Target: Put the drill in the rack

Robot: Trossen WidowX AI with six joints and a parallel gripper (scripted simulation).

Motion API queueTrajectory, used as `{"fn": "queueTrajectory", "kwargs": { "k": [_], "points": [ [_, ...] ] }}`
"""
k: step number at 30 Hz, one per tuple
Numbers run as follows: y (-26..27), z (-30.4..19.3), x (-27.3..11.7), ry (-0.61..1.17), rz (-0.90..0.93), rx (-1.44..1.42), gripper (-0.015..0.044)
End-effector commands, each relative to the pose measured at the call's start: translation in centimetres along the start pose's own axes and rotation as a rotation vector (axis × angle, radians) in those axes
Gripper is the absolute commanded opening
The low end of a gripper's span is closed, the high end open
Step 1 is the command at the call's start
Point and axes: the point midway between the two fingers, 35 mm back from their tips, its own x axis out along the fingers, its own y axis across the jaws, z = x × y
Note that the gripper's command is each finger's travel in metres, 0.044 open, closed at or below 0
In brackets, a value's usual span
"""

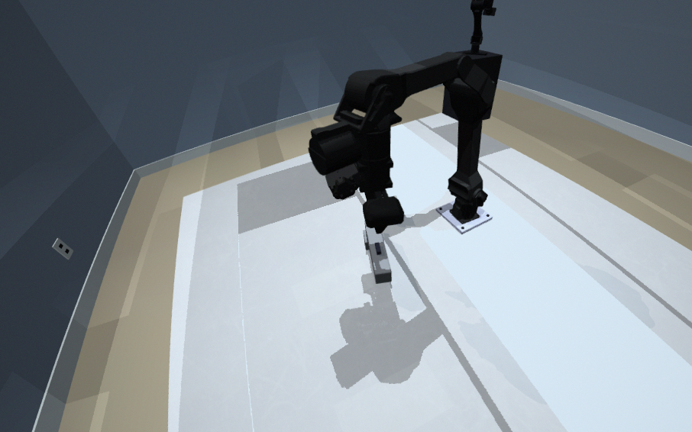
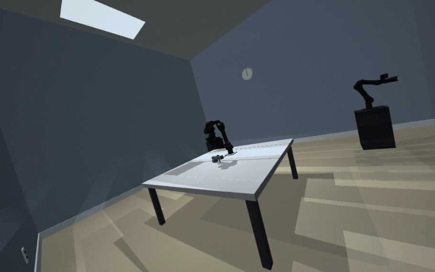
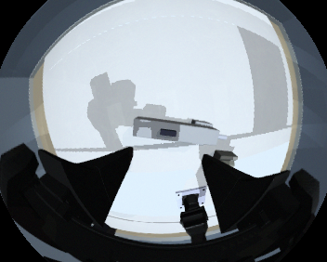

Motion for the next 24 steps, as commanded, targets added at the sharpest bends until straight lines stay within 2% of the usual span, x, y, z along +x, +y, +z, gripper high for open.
{"fn": "queueTrajectory", "kwargs": {
  "k": [1, 19, 24],
  "points": [
    [-1.6, 0.3, 1.4, 0.013, -0.011, -0.137, 0.044],
    [-14.6, -0.7, 10.1, 0.043, 0.0, -1.429, 0.044],
    [-15.6, -1.1, 10.8, 0.04, 0.005, -1.532, 0.044]
  ]
}}
